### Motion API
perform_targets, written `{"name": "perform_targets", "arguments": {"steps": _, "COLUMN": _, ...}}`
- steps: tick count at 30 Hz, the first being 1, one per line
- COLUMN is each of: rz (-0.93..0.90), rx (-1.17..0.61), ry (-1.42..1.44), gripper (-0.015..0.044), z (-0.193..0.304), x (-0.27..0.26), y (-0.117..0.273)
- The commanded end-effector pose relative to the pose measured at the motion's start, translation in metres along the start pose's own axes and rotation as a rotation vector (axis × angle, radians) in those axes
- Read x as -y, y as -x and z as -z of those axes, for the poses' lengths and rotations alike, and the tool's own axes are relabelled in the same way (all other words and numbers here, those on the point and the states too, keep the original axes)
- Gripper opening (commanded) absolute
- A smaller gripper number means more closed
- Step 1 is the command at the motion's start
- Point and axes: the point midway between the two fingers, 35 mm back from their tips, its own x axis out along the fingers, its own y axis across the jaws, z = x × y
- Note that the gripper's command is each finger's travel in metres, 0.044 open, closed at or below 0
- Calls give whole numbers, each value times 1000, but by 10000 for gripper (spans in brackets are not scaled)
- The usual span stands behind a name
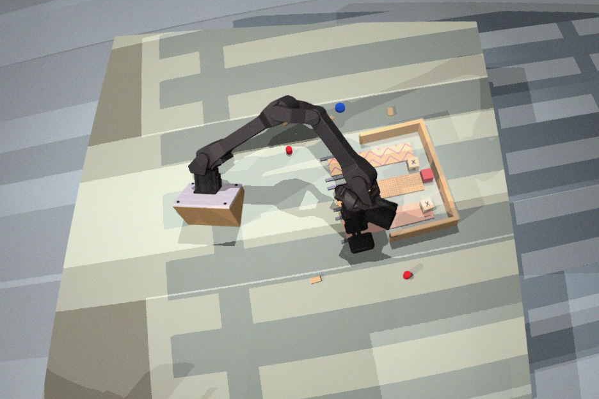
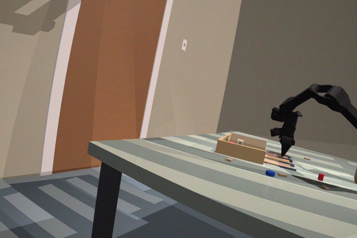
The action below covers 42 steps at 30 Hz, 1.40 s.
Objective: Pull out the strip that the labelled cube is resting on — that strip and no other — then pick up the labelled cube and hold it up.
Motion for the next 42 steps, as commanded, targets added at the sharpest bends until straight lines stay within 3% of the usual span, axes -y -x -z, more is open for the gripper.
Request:
{"name": "perform_targets", "arguments": {"steps": 1, "rz": -4, "rx": -3, "ry": 0, "gripper": 0, "z": 4, "x": -1, "y": -3}}
{"name": "perform_targets", "arguments": {"steps": 42, "rz": -3, "rx": -6, "ry": -2, "gripper": 0, "z": 67, "x": 1, "y": -6}}
